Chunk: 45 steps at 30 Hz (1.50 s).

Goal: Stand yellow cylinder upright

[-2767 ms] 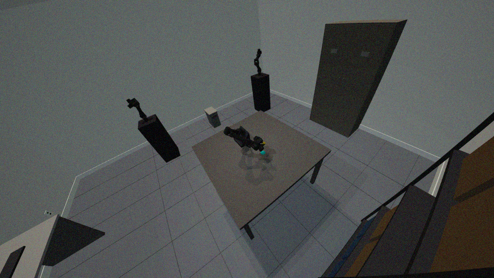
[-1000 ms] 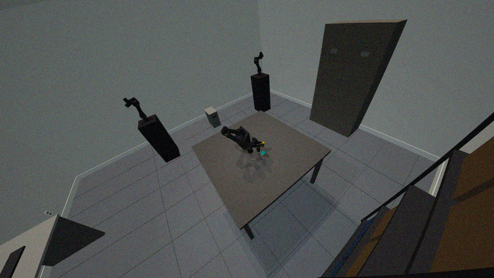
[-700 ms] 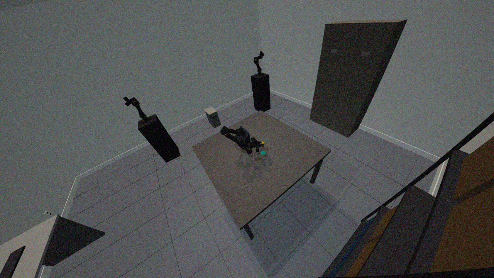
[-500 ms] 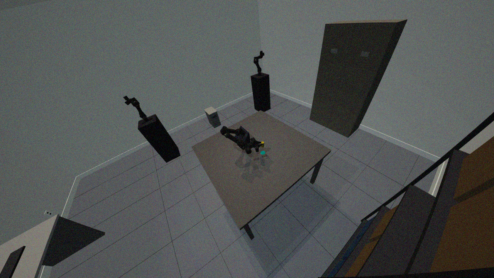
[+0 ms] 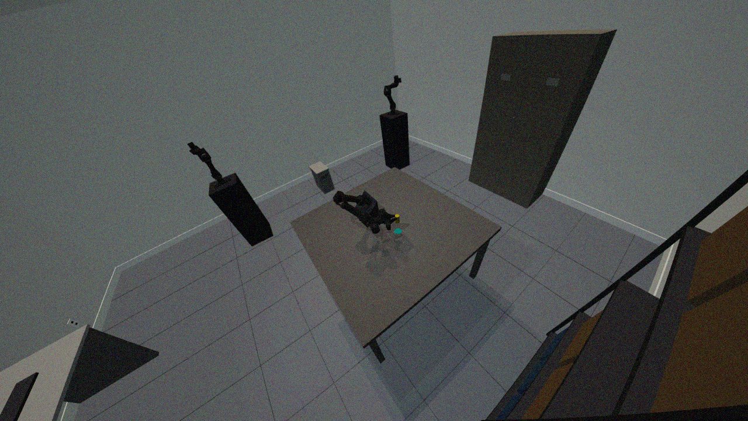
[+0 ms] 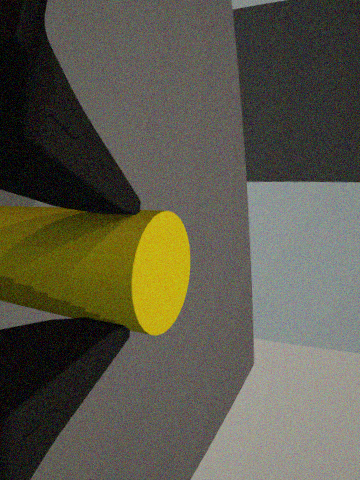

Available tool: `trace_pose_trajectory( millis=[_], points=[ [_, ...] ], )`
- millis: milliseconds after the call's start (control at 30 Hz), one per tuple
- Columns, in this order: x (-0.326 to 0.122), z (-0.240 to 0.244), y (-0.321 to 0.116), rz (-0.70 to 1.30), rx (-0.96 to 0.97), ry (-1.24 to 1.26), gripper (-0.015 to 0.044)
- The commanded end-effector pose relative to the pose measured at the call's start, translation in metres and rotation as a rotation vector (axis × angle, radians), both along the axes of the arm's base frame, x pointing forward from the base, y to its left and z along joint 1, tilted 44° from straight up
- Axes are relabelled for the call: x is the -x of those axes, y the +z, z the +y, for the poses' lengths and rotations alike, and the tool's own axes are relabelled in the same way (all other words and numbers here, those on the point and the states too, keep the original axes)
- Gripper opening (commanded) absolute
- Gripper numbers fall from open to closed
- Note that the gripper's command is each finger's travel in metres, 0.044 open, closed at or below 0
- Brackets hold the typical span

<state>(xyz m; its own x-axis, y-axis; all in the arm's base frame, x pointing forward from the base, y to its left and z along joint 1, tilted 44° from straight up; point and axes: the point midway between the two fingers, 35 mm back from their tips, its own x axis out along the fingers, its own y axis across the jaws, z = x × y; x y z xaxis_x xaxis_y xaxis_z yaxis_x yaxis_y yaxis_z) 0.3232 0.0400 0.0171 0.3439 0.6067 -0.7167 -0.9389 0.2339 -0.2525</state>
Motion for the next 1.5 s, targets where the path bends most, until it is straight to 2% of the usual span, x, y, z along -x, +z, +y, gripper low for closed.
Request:
trace_pose_trajectory(
  millis=[0,200,1067,1467],
  points=[
    [0.000,0.000,0.001,-0.007,-0.003,0.006,0.0105],
    [-0.001,-0.002,-0.001,-0.006,-0.002,0.006,0.0105],
    [-0.001,-0.075,-0.074,0.005,0.004,0.001,0.0105],
    [-0.001,-0.077,-0.076,0.007,0.005,0.001,0.0105]
  ],
)
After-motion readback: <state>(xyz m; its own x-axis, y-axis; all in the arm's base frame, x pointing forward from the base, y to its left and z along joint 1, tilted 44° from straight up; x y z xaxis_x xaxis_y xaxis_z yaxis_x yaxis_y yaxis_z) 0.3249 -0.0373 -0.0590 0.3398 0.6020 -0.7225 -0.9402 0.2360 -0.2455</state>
